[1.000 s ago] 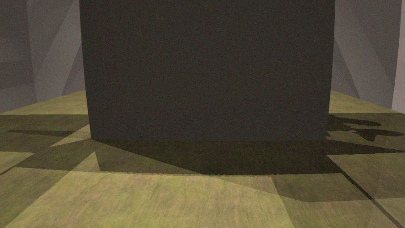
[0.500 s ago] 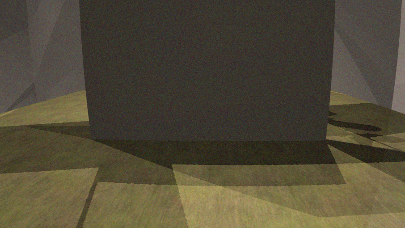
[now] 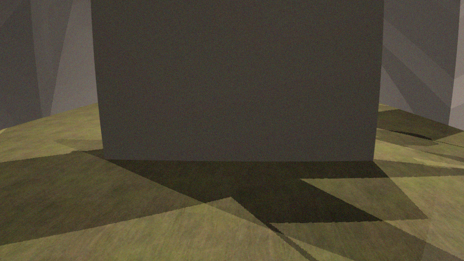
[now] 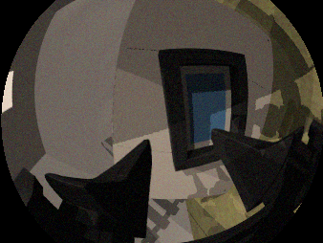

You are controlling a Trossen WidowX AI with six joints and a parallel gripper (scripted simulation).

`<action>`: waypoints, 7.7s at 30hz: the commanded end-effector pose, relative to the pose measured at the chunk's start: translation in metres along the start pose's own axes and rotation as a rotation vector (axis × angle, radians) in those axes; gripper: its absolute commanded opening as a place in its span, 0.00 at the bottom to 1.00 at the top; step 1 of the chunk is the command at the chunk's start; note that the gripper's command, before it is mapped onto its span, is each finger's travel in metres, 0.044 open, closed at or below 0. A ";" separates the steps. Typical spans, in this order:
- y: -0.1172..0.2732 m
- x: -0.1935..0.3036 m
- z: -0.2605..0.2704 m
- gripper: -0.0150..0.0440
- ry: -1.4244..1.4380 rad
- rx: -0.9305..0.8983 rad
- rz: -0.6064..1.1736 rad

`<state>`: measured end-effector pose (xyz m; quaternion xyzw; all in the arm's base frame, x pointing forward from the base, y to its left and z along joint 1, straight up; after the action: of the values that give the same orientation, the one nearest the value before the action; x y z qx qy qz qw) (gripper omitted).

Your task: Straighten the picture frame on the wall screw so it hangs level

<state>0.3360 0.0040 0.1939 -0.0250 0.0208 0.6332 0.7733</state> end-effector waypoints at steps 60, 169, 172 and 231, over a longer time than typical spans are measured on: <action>-0.066 -0.003 -0.002 0.69 0.004 -0.009 -0.002; -0.066 -0.001 0.008 0.25 0.003 -0.009 -0.002; -0.066 -0.001 0.008 0.25 0.003 -0.009 -0.002; -0.066 -0.003 0.009 0.25 0.003 -0.009 -0.002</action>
<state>0.3999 -0.0107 0.2021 -0.0259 0.0211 0.6316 0.7745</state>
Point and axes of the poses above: the point midway between the two fingers, 35 mm back from their tips, its own y axis back along the fingers, its own z axis across the jaws, x = y × z, the point moved 1 cm from there along y, back along the fingers, and after that the axes turned 13 degrees about -y, right-handed, at the moved point
